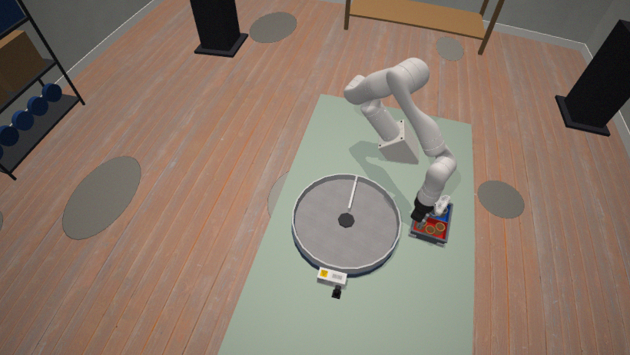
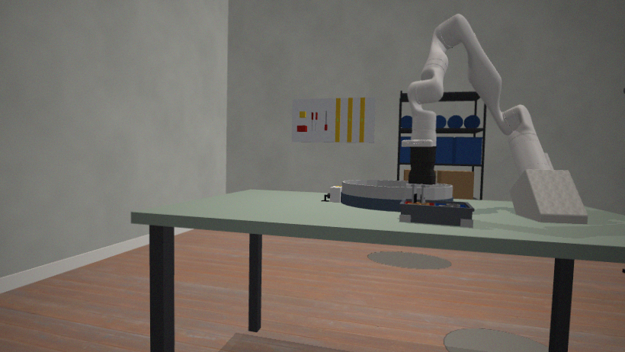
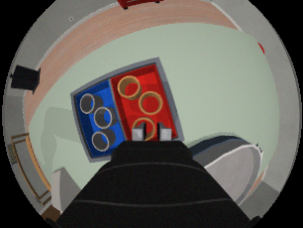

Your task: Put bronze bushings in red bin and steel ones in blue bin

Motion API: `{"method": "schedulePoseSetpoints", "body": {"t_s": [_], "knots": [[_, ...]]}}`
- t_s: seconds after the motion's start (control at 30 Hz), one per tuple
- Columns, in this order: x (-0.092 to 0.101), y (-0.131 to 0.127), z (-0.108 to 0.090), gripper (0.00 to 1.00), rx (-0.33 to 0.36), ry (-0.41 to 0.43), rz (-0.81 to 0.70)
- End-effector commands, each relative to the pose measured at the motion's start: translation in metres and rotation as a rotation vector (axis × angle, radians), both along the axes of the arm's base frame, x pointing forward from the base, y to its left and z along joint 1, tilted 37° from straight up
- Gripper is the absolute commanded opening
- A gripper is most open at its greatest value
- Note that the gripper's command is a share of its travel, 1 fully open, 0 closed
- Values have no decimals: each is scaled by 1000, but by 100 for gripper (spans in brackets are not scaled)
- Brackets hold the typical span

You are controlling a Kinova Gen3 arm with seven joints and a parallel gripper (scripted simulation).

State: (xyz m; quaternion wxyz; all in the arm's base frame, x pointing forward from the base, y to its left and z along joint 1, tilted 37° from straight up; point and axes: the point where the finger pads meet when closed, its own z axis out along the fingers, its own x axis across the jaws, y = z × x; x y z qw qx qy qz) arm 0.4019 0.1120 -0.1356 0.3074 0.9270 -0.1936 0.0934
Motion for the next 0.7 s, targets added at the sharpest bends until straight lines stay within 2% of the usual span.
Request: {"method": "schedulePoseSetpoints", "body": {"t_s": [0.0,0.67], "knots": [[1,1,1,47,2,-2,1],[0,5,5,47,2,-2,1]]}}
